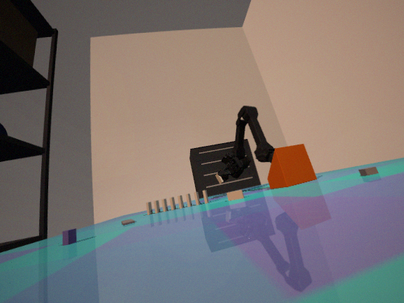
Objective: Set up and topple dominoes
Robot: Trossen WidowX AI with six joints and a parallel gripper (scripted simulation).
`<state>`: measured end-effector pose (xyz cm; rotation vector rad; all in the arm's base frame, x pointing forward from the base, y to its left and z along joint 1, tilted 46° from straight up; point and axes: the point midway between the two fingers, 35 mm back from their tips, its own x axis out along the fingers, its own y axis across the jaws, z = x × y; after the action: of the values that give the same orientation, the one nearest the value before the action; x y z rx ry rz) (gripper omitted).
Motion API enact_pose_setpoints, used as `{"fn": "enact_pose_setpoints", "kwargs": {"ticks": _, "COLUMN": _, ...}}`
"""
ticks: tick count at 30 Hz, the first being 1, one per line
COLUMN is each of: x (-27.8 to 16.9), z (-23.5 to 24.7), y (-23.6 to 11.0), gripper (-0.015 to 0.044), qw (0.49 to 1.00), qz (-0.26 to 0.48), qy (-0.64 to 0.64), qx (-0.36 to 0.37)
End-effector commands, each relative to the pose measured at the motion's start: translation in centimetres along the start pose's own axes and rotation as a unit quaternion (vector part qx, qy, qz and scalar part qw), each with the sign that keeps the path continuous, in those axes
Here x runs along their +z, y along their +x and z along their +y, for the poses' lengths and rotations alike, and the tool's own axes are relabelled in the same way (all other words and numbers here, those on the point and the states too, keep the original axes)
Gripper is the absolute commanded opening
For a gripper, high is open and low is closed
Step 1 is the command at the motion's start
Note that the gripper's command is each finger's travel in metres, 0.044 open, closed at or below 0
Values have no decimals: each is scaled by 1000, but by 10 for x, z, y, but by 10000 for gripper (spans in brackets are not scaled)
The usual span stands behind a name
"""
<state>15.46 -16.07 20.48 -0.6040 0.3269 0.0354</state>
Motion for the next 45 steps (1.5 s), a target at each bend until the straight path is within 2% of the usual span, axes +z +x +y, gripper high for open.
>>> {"fn": "enact_pose_setpoints", "kwargs": {"ticks": 1, "x": 1, "z": -3, "y": -8, "gripper": 107, "qw": 998, "qz": -28, "qy": -31, "qx": -36}}
{"fn": "enact_pose_setpoints", "kwargs": {"ticks": 11, "x": 7, "z": -10, "y": -21, "gripper": 107, "qw": 989, "qz": -67, "qy": -92, "qx": -92}}
{"fn": "enact_pose_setpoints", "kwargs": {"ticks": 31, "x": 7, "z": -10, "y": -21, "gripper": 107, "qw": 989, "qz": -68, "qy": -94, "qx": -93}}
{"fn": "enact_pose_setpoints", "kwargs": {"ticks": 45, "x": -36, "z": -22, "y": -8, "gripper": 107, "qw": 989, "qz": -67, "qy": -93, "qx": -92}}
